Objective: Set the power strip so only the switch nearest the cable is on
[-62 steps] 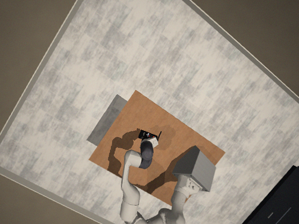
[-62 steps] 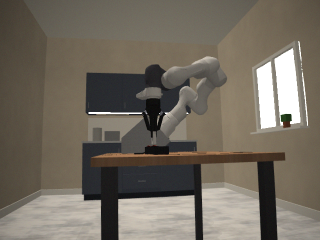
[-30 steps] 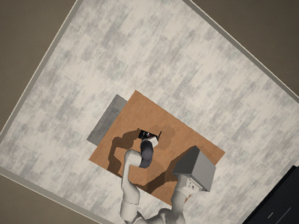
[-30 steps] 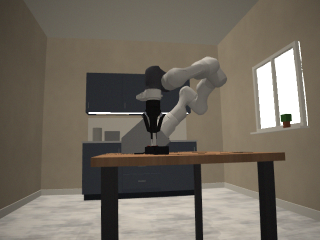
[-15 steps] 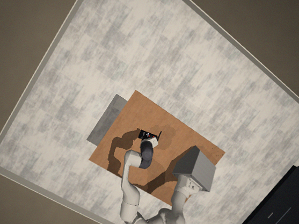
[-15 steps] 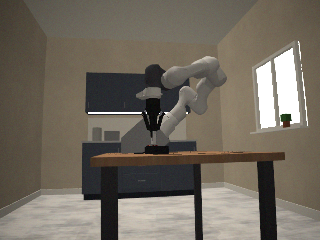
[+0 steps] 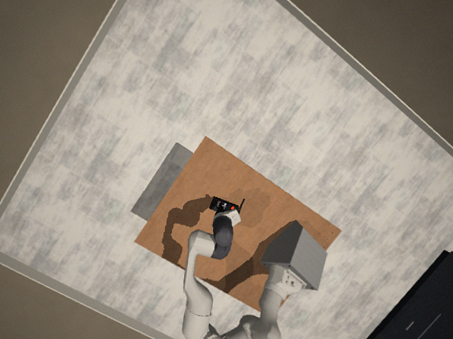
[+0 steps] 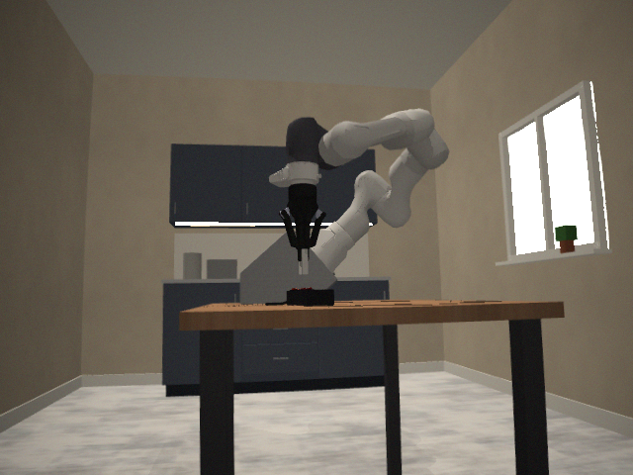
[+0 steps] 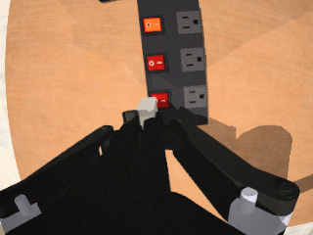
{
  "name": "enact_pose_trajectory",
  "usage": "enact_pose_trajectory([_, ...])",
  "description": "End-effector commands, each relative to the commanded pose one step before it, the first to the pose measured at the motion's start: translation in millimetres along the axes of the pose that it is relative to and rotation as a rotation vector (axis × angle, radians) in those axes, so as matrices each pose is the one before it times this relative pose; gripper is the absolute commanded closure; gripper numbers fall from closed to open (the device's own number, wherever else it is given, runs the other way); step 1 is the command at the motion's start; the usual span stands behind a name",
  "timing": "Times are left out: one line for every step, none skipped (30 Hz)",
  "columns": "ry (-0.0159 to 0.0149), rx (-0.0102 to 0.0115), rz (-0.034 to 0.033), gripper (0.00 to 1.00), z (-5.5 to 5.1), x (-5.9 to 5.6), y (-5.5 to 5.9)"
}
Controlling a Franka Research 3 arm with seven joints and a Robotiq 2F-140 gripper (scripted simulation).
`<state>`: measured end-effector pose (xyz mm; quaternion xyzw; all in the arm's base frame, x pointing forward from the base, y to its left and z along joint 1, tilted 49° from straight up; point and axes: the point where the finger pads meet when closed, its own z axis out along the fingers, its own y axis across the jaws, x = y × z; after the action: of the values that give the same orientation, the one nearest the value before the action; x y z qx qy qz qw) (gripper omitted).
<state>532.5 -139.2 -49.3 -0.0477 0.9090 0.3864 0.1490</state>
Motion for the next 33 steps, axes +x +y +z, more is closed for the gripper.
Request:
enact_pose_trajectory([0.00287, -0.00531, 0.00554, 1.0, -2.09, 0.86, 1.52])
enact_pose_trajectory([0.0, 0.0, 0.0, 1.0, 0.0, 0.0, 0.0])
enact_pose_trajectory([0.0, 0.0, 0.0, 1.0, 0.0, 0.0, 0.0])
enact_pose_trajectory([0.0, 0.0, 0.0, 1.0, 0.0, 0.0, 0.0])
enact_pose_trajectory([0.0, 0.0, 0.0, 1.0, 0.0, 0.0, 0.0])
enact_pose_trajectory([0.0, 0.0, 0.0, 1.0, 0.0, 0.0, 0.0])
enact_pose_trajectory([0.0, 0.0, 0.0, 1.0, 0.0, 0.0, 0.0])
enact_pose_trajectory([0.0, 0.0, 0.0, 1.0, 0.0, 0.0, 0.0])
enact_pose_trajectory([0.0, 0.0, 0.0, 1.0, 0.0, 0.0, 0.0])
enact_pose_trajectory([0.0, 0.0, 0.0, 1.0, 0.0, 0.0, 0.0])
enact_pose_trajectory([0.0, 0.0, 0.0, 1.0, 0.0, 0.0, 0.0])
enact_pose_trajectory([0.0, 0.0, 0.0, 1.0, 0.0, 0.0, 0.0])
enact_pose_trajectory([0.0, 0.0, 0.0, 1.0, 0.0, 0.0, 0.0])
enact_pose_trajectory([0.0, 0.0, 0.0, 1.0, 0.0, 0.0, 0.0])
enact_pose_trajectory([0.0, 0.0, 0.0, 1.0, 0.0, 0.0, 0.0])
enact_pose_trajectory([0.0, 0.0, 0.0, 1.0, 0.0, 0.0, 0.0])
enact_pose_trajectory([0.0, 0.0, 0.0, 0.0, -0.03, 0.0, 0.0])
enact_pose_trajectory([0.0, 0.0, 0.0, 0.0, -0.19, 0.0, 0.0])
enact_pose_trajectory([0.0, 0.0, 0.0, 0.0, -0.48, 0.0, 0.0])
enact_pose_trajectory([0.0, 0.0, 0.0, 0.0, -0.86, 0.0, 0.0])
enact_pose_trajectory([0.0, 0.0, 0.0, 0.0, -1.32, 0.0, 0.0])
enact_pose_trajectory([0.0, 0.0, 0.00001, 0.0, -1.82, 0.01, 0.0])
enact_pose_trajectory([0.0, 0.0, -0.00001, 0.0, -2.35, -0.01, 0.0])
enact_pose_trajectory([0.0, 0.0, 0.00001, 0.0, -2.87, 0.01, 0.0])
enact_pose_trajectory([0.0, 0.0, -0.00001, 0.0, -3.38, -0.01, 0.0])
enact_pose_trajectory([0.0, 0.0, 0.0, 0.0, -3.86, 0.0, 0.0])
enact_pose_trajectory([0.0, 0.0, 0.0, 0.0, 0.0, 0.0, 0.0])
enact_pose_trajectory([0.0, 0.0, 0.0, 0.0, 0.0, 0.0, 0.0])
enact_pose_trajectory([0.0, 0.0, 0.0, 0.0, -4.3, 0.0, 0.0])
enact_pose_trajectory([0.0, 0.0, 0.0, 0.0, -4.67, 0.0, 0.0])
enact_pose_trajectory([0.0, 0.0, 0.0, 0.0, -4.99, 0.0, 0.0])
enact_pose_trajectory([0.0, 0.0, 0.0, 0.0, -5.22, 0.0, 0.0])
enact_pose_trajectory([0.0, 0.0, 0.0, 0.0, -5.37, 0.0, 0.0])
